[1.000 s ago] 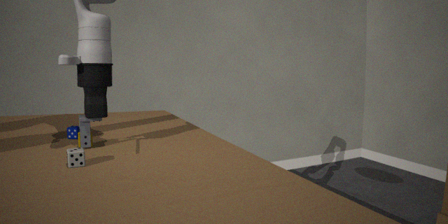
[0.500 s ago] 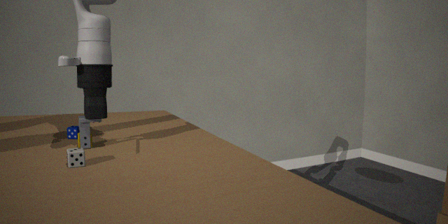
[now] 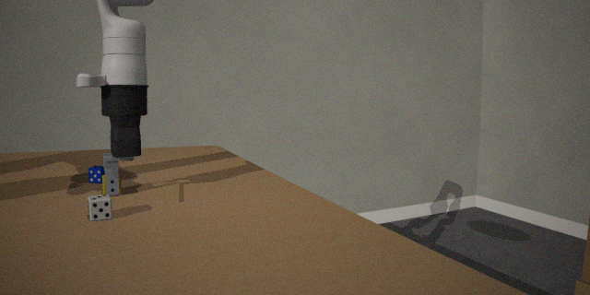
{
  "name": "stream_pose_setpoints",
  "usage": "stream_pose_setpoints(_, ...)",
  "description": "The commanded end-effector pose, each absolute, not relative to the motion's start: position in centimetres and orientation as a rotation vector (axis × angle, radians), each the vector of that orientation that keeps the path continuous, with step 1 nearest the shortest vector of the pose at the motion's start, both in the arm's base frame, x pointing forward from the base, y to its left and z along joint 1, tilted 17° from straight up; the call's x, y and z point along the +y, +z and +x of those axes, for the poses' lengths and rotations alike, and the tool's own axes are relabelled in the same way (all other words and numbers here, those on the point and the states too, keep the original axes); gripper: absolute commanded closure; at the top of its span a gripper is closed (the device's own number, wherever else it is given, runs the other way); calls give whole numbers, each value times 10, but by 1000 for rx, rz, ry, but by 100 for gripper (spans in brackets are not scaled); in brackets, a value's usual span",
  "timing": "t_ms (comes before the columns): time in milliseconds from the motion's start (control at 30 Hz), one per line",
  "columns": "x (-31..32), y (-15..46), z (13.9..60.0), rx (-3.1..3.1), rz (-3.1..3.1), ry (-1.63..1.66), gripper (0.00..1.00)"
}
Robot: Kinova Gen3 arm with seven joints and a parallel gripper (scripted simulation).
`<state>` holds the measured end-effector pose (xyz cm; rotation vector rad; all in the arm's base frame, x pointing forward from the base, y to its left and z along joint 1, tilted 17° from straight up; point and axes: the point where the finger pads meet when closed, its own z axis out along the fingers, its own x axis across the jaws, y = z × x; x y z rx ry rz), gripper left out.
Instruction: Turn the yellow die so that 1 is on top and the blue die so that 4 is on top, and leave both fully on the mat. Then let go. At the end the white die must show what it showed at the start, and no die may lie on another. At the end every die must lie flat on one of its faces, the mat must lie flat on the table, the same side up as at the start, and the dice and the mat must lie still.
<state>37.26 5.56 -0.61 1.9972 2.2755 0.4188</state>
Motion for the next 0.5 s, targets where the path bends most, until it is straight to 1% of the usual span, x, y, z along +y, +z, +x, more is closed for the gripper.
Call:
stream_pose_setpoints(0,56,-6,373,2275,1997,420,43)
stream_pose_setpoints(467,56,-6,373,2275,1997,420,43)
